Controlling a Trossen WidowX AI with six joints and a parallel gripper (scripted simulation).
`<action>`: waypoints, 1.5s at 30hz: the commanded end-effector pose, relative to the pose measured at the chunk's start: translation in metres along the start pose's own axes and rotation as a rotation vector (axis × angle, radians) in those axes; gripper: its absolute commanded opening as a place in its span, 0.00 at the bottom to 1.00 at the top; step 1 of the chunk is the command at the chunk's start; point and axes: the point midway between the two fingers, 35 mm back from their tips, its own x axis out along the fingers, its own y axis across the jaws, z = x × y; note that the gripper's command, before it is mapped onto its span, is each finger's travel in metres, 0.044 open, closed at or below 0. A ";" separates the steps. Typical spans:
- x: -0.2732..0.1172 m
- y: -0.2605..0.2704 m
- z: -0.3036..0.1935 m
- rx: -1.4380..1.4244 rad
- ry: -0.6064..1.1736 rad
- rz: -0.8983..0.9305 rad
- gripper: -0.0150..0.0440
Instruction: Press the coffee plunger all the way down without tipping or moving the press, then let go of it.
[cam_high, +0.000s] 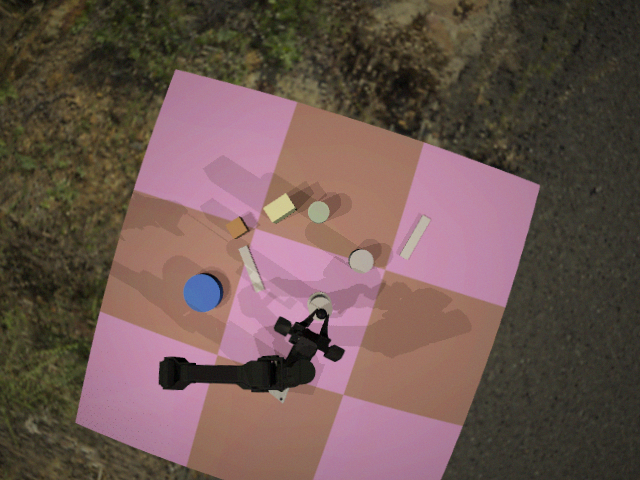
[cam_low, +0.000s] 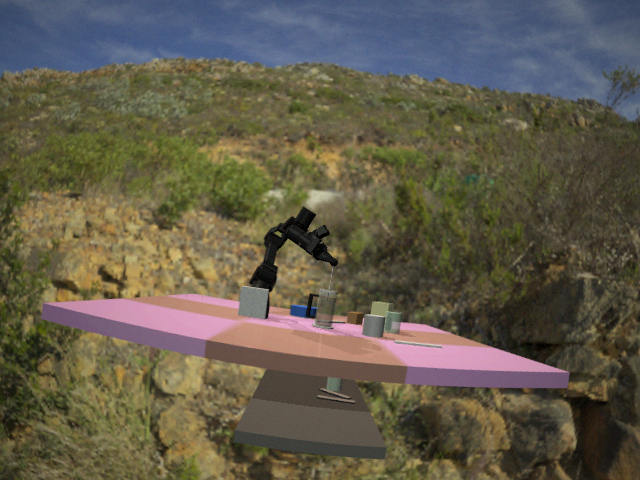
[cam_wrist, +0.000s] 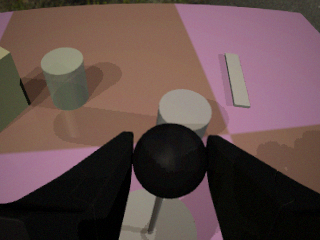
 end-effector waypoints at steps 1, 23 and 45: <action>0.009 -0.001 -0.021 0.025 0.040 -0.010 0.45; 0.030 -0.002 -0.050 0.026 0.038 -0.009 0.45; 0.051 0.001 -0.058 0.027 0.031 -0.003 0.45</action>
